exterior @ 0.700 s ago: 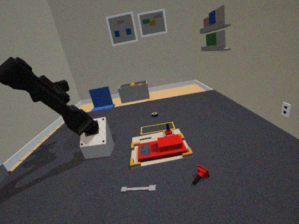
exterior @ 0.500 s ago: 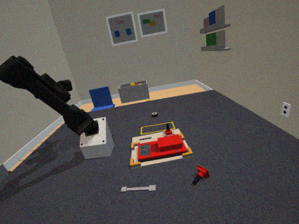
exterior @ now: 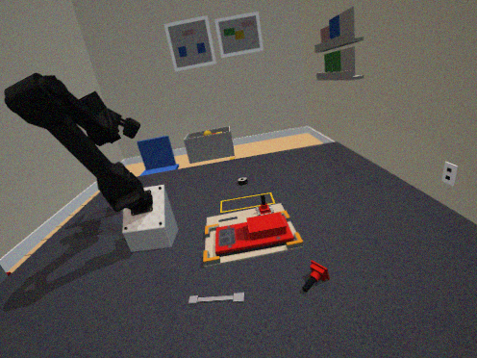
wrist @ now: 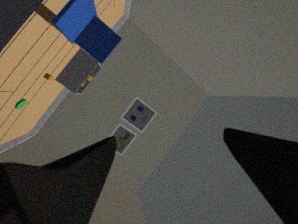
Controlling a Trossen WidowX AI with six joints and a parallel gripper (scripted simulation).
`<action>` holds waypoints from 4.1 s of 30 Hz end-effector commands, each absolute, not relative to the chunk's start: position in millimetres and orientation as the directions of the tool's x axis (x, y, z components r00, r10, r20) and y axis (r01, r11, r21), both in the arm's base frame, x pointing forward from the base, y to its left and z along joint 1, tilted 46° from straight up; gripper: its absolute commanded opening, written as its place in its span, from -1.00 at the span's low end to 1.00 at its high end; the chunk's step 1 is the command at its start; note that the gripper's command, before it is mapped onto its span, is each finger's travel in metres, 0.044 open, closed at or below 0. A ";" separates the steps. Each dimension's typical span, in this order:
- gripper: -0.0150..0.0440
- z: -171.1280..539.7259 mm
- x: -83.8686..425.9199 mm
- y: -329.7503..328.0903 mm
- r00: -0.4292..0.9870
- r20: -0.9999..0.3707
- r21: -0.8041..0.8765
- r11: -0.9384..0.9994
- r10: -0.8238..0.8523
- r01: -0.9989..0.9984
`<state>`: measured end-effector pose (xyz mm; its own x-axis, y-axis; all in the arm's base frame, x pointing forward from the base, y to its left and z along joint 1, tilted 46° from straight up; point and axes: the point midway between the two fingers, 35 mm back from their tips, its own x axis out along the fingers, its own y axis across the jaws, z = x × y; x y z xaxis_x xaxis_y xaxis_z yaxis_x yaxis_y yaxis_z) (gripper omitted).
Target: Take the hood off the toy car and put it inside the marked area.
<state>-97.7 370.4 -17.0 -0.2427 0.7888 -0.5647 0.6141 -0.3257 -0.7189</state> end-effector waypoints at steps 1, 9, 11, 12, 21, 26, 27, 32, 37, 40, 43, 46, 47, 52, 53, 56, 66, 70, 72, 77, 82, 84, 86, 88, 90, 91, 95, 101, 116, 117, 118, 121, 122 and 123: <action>1.00 -21.2 -62.9 381.9 -0.136 -0.599 -0.723 -0.459 0.789 0.517; 1.00 -31.4 19.1 389.0 0.089 -0.671 -0.700 -0.668 0.736 0.254; 1.00 -31.7 36.7 386.6 0.120 -0.682 -0.693 -0.690 0.721 0.209; 1.00 -31.8 45.1 385.2 0.134 -0.688 -0.690 -0.700 0.713 0.187; 1.00 -35.2 108.2 371.8 0.267 -0.741 -0.654 -0.753 0.616 -0.076; 1.00 -36.0 157.1 353.7 0.368 -0.780 -0.617 -0.722 0.506 -0.314; 1.00 -35.9 166.5 349.1 0.385 -0.787 -0.609 -0.707 0.482 -0.359; 1.00 -36.2 210.9 321.6 0.455 -0.821 -0.567 -0.587 0.345 -0.578; 1.00 -35.2 250.3 286.9 0.494 -0.848 -0.527 -0.399 0.192 -0.750; 1.00 -33.5 271.1 263.6 0.503 -0.859 -0.509 -0.265 0.097 -0.819; 1.00 -30.8 289.3 238.6 0.500 -0.866 -0.497 -0.122 0.002 -0.859; 1.00 -27.2 305.3 212.3 0.487 -0.869 -0.491 0.024 -0.091 -0.871; 1.00 -25.8 310.0 203.3 0.480 -0.869 -0.490 0.073 -0.122 -0.869; 1.00 -17.2 328.8 156.6 0.430 -0.865 -0.494 0.293 -0.259 -0.818; 1.00 -15.2 331.6 147.3 0.418 -0.864 -0.496 0.331 -0.283 -0.802; 1.00 -9.0 338.2 119.1 0.375 -0.858 -0.505 0.440 -0.352 -0.742; 1.00 19.7 348.1 23.2 0.181 -0.797 -0.596 0.701 -0.576 -0.392; 1.00 34.9 346.3 -15.5 0.086 -0.759 -0.647 0.731 -0.646 -0.219; 1.00 42.7 344.9 -33.4 0.041 -0.739 -0.670 0.729 -0.672 -0.141; 1.00 60.6 339.4 -69.3 -0.055 -0.695 -0.719 0.695 -0.717 0.016; 1.00 62.2 340.3 -71.7 -0.059 -0.693 -0.721 0.693 -0.719 0.021; 1.00 61.9 340.3 -72.1 -0.059 -0.693 -0.721 0.693 -0.719 0.021; 1.00 61.3 340.3 -72.6 -0.059 -0.693 -0.721 0.693 -0.719 0.021; 1.00 60.5 340.3 -73.4 -0.059 -0.693 -0.720 0.693 -0.719 0.021; 1.00 59.7 340.4 -74.2 -0.059 -0.693 -0.720 0.693 -0.718 0.021; 1.00 59.3 340.4 -74.6 -0.058 -0.693 -0.720 0.693 -0.718 0.021; 1.00 57.6 340.4 -76.2 -0.058 -0.693 -0.720 0.693 -0.718 0.021; 1.00 55.3 340.4 -78.7 -0.058 -0.693 -0.720 0.693 -0.718 0.021; 1.00 49.4 340.3 -84.8 -0.058 -0.693 -0.720 0.694 -0.718 0.021; 1.00 49.0 340.3 -85.2 -0.058 -0.693 -0.720 0.694 -0.718 0.021; 1.00 48.6 340.3 -85.6 -0.058 -0.693 -0.720 0.694 -0.718 0.021; 1.00 47.4 340.2 -86.9 -0.058 -0.693 -0.720 0.693 -0.718 0.021; 1.00 47.1 340.2 -87.3 -0.058 -0.693 -0.720 0.693 -0.718 0.021; 1.00 46.7 340.2 -87.7 -0.058 -0.693 -0.720 0.693 -0.718 0.021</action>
